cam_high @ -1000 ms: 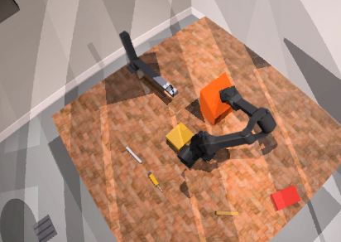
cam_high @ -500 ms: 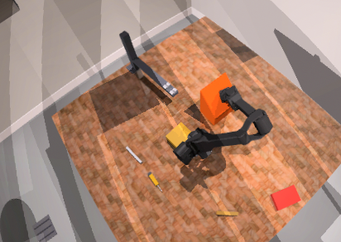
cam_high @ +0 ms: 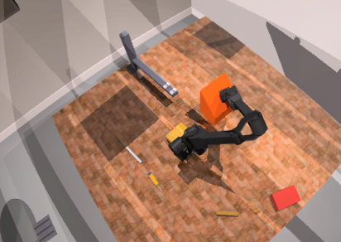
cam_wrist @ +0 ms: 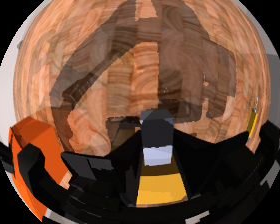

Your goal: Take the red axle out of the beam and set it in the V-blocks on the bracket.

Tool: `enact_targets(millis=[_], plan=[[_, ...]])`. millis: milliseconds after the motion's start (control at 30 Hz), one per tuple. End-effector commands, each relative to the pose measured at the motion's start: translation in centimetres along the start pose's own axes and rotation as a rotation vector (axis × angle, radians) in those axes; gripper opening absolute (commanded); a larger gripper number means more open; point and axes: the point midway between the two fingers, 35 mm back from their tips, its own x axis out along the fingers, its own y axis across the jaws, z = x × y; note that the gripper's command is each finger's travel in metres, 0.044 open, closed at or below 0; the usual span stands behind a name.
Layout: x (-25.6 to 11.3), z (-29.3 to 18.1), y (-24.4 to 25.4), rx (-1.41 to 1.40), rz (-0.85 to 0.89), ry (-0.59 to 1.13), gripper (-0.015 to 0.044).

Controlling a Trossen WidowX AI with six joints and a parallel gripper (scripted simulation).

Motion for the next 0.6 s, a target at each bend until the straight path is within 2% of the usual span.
enact_targets(millis=[0, 367, 567], plan=[[0.0, -0.3, 0.0, -0.006, 0.0, -0.001, 0.0], [0.1, -0.2, 0.0, -0.006, 0.0, 0.0, 0.0], [0.1, 2.2, -0.3, -0.006, 0.001, 0.001, 0.0]])
